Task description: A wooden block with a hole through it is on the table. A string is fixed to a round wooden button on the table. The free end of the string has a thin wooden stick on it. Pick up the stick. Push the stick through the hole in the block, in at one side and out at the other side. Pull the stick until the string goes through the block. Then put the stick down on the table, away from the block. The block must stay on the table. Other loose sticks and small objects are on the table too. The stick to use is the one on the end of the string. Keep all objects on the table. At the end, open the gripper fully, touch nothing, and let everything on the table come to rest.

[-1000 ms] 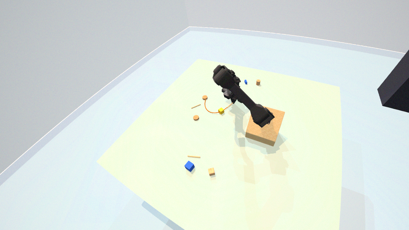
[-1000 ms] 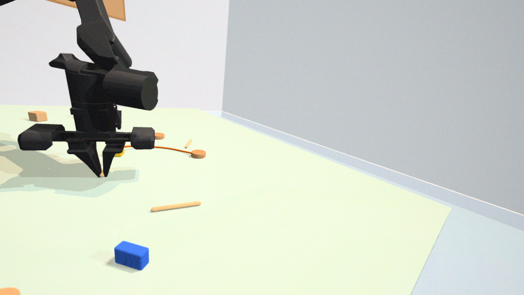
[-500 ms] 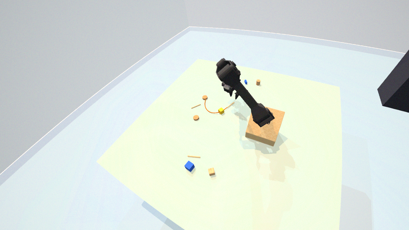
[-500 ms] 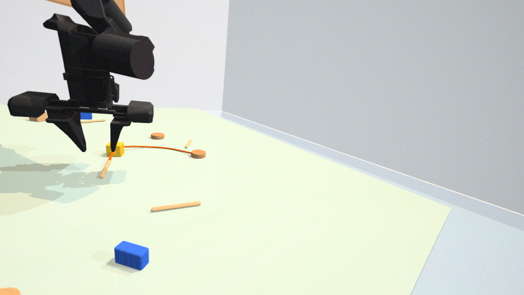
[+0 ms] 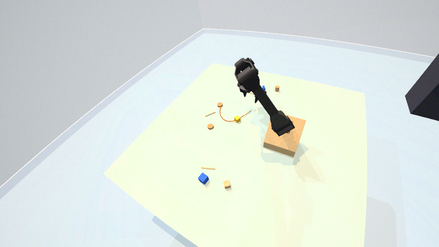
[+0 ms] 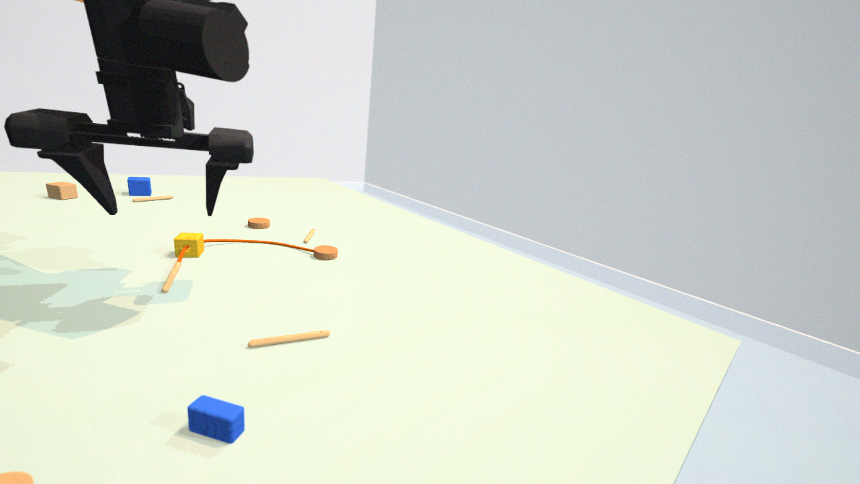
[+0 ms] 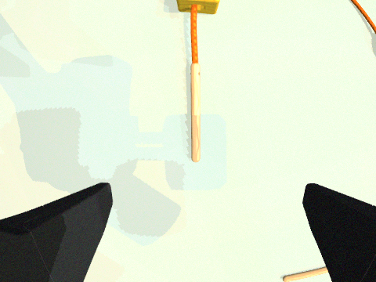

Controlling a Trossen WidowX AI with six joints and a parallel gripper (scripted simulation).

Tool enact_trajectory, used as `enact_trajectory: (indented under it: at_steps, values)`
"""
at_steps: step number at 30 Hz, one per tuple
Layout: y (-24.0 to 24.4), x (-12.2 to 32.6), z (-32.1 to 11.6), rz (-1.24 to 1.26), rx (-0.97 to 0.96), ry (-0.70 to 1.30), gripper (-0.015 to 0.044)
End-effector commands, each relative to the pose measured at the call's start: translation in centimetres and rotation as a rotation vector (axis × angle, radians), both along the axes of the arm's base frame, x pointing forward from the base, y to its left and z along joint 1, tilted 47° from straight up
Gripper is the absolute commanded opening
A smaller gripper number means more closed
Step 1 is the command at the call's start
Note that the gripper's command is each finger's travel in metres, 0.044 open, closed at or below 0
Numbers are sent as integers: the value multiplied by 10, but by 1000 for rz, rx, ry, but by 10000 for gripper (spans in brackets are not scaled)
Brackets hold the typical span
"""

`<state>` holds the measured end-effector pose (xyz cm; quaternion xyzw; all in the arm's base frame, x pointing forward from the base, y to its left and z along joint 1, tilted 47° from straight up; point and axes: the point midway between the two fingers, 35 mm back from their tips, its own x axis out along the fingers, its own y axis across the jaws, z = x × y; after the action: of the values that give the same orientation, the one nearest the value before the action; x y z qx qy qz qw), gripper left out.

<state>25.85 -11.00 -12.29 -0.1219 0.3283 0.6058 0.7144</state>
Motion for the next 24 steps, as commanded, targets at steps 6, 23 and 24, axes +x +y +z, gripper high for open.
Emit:
enact_trajectory:
  at_steps: [6,23,24]
  values:
    - [-6,2,4,-8,-9,-10,440]
    - [-6,2,4,-8,-9,-10,440]
    - [-6,2,4,-8,-9,-10,440]
